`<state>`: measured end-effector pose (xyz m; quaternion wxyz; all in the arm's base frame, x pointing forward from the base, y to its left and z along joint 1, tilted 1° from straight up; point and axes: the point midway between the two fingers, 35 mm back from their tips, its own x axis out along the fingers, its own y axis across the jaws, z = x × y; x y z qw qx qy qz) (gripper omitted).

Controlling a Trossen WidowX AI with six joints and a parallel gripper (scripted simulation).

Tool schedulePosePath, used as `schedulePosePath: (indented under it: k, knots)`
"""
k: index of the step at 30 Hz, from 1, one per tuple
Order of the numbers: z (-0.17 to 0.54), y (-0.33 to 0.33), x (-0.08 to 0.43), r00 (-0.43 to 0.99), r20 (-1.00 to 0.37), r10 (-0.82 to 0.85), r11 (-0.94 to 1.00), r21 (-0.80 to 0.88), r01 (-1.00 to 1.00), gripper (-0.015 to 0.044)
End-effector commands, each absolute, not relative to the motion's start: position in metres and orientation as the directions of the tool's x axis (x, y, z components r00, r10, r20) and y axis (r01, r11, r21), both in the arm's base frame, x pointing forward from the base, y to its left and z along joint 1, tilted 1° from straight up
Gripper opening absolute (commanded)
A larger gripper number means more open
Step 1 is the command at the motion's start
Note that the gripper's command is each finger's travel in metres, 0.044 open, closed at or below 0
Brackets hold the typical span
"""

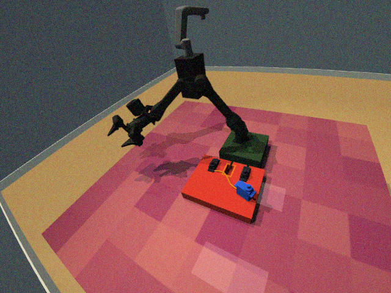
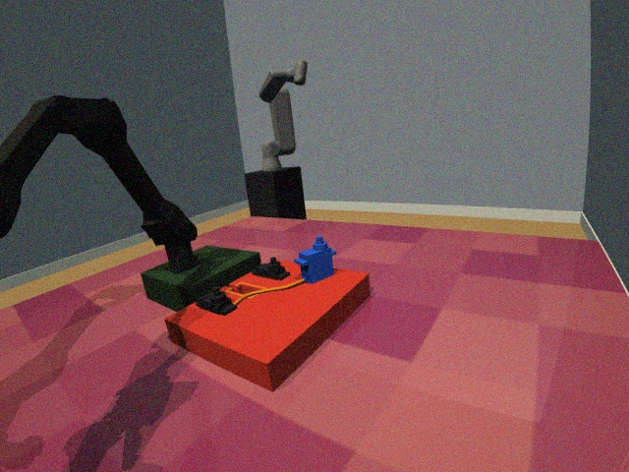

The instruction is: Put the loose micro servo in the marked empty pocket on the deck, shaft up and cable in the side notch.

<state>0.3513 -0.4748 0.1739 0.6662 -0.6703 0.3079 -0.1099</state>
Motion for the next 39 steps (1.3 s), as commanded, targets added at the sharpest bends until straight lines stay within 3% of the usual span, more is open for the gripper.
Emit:
schedulePosePath:
  k: [1,10,20,29,39]
  knots:
    - [0.159,-0.422,0.395,0.805,-0.37,-0.463,0.204,-0.929,-0.31,0.044]
    - [0.136,-0.299,0.455,0.785,-0.567,-0.252,0.386,-0.802,-0.456,0.044]
    - [0.115,-0.148,0.47,0.651,-0.758,-0.038,0.474,-0.587,-0.656,0.044]
    - [0.102,-0.018,0.431,0.418,-0.904,0.084,0.435,-0.345,-0.832,0.044]
    - [0.103,0.089,0.334,0.108,-0.993,0.053,0.319,-0.085,-0.944,0.044]
